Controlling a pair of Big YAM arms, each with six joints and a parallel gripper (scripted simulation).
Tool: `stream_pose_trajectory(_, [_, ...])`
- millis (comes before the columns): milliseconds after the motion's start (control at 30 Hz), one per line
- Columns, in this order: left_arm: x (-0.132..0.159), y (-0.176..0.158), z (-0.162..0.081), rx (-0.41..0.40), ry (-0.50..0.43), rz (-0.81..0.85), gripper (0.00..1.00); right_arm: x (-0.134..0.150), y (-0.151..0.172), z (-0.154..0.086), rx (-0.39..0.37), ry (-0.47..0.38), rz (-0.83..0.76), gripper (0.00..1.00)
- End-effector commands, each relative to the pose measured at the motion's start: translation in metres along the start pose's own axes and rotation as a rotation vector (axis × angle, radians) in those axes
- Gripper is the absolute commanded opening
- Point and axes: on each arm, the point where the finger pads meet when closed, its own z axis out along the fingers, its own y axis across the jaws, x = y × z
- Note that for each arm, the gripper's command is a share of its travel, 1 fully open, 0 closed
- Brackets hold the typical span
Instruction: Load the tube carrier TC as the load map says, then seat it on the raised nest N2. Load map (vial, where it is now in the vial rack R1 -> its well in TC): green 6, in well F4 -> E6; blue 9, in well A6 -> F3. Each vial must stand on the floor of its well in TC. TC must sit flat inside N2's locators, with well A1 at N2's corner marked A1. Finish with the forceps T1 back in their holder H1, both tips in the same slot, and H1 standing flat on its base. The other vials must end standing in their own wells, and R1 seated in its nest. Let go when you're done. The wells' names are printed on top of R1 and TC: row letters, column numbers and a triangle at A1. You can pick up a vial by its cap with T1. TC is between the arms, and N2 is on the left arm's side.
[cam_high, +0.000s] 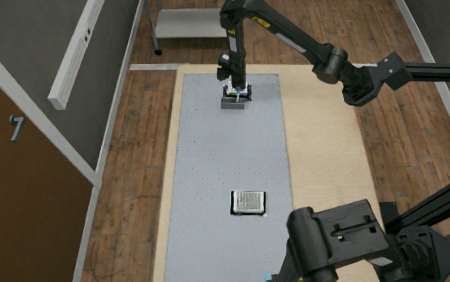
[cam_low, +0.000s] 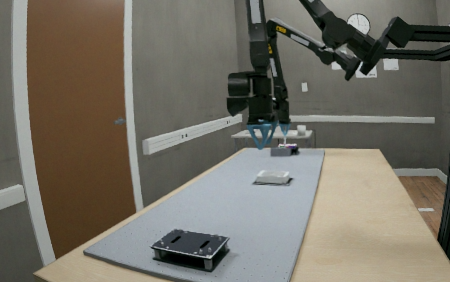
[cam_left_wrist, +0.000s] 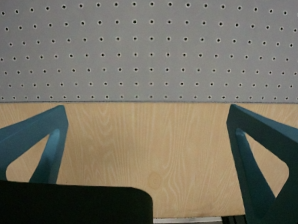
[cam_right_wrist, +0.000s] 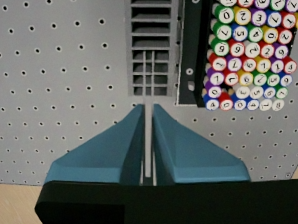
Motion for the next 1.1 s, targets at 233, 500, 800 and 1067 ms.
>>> stream_pose_trajectory(233, [0.000, 0.000, 0.000, 0.001, -0.002, 0.004, 1.00, -0.002, -0.001, -0.013, 0.003, -0.004, -0.010, 0.07])
stream_pose_trajectory(500, [0.000, 0.000, 0.000, 0.001, -0.002, 0.004, 1.00, -0.005, -0.006, -0.023, 0.013, -0.010, -0.009, 0.07])
stream_pose_trajectory(800, [0.000, 0.000, 0.000, 0.001, -0.002, 0.004, 1.00, 0.000, -0.006, -0.024, 0.010, -0.003, -0.005, 0.07])
stream_pose_trajectory(1067, [0.000, 0.000, 0.000, 0.001, -0.002, 0.004, 1.00, -0.004, -0.006, -0.033, 0.013, -0.010, -0.009, 0.07])
